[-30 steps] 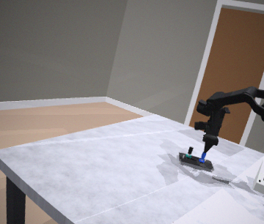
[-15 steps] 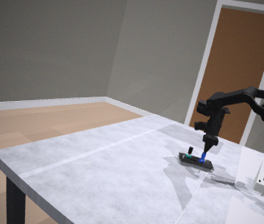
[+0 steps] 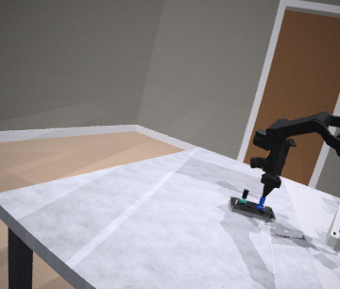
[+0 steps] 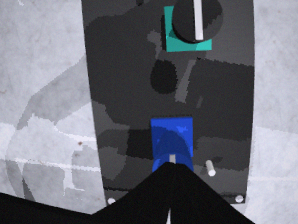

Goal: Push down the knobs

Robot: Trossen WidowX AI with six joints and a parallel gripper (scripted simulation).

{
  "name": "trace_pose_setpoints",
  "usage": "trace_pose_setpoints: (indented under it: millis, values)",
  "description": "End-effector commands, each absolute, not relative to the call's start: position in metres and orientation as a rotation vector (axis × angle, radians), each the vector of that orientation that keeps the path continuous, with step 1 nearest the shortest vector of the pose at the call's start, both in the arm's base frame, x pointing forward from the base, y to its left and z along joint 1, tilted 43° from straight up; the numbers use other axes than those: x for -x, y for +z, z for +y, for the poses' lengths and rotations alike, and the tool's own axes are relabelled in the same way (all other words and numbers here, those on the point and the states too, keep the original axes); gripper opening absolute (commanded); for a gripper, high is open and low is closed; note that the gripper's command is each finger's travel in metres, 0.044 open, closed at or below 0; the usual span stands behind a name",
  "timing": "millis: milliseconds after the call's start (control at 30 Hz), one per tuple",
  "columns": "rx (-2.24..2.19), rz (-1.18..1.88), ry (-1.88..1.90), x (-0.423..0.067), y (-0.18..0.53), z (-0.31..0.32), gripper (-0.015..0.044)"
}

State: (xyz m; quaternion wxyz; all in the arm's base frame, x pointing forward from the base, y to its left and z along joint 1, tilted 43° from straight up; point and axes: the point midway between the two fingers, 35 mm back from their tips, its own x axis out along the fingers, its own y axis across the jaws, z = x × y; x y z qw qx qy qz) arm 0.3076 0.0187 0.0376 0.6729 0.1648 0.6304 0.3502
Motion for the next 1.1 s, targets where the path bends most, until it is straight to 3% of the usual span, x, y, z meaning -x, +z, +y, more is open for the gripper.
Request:
trace_pose_setpoints:
  millis: [0, 1033, 1067]
  values:
    - [-0.371, 1.417, 0.791, -0.308, 0.037, 0.02, 0.0]
    - [-0.37, 1.417, 0.79, -0.309, 0.049, 0.008, 0.0]
    - [-0.376, 1.424, 0.794, -0.307, 0.046, 0.013, 0.0026]
